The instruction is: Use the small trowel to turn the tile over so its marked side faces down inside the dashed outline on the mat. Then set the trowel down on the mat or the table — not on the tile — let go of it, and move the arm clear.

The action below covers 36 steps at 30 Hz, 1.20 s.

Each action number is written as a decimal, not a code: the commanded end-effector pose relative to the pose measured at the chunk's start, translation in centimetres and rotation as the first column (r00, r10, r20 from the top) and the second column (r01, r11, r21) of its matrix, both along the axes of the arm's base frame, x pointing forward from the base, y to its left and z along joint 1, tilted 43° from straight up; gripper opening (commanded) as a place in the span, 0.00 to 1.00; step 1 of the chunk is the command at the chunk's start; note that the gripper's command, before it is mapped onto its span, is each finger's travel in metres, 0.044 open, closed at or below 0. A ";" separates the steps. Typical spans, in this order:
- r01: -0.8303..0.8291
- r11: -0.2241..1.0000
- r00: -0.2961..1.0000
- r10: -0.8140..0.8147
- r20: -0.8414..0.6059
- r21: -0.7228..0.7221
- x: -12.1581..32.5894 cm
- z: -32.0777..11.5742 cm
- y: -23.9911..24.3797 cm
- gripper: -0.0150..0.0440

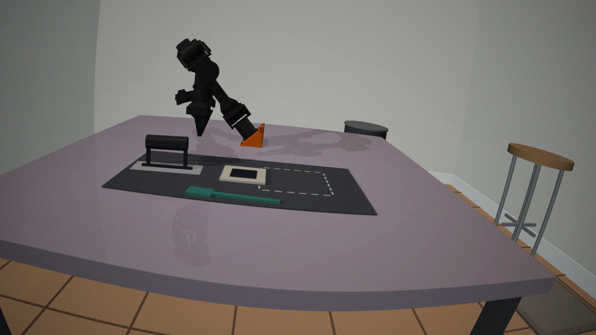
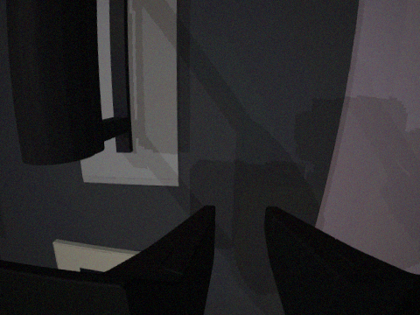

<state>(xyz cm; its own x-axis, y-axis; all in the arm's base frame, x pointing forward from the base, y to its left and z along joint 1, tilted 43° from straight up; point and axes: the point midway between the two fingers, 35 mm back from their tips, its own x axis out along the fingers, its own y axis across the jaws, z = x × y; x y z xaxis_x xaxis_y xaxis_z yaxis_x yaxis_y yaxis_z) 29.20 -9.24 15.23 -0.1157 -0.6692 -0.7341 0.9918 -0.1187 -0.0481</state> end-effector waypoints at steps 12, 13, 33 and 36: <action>-0.002 1.000 1.000 0.002 -0.003 -0.001 -1.8 0.2 0.4 0.42; -0.002 1.000 1.000 0.002 -0.003 -0.001 -1.8 0.2 0.4 0.42; -0.002 1.000 1.000 0.002 -0.003 -0.001 -1.8 0.2 0.4 0.25; -0.002 1.000 1.000 0.002 -0.003 -0.001 -1.8 0.2 0.4 0.25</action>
<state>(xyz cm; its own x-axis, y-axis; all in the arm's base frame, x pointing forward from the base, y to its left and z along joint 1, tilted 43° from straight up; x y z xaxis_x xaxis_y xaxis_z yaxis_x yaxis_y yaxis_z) 27.36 -8.85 15.43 -0.1163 -0.6699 -0.7333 0.9919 -0.1164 -0.0510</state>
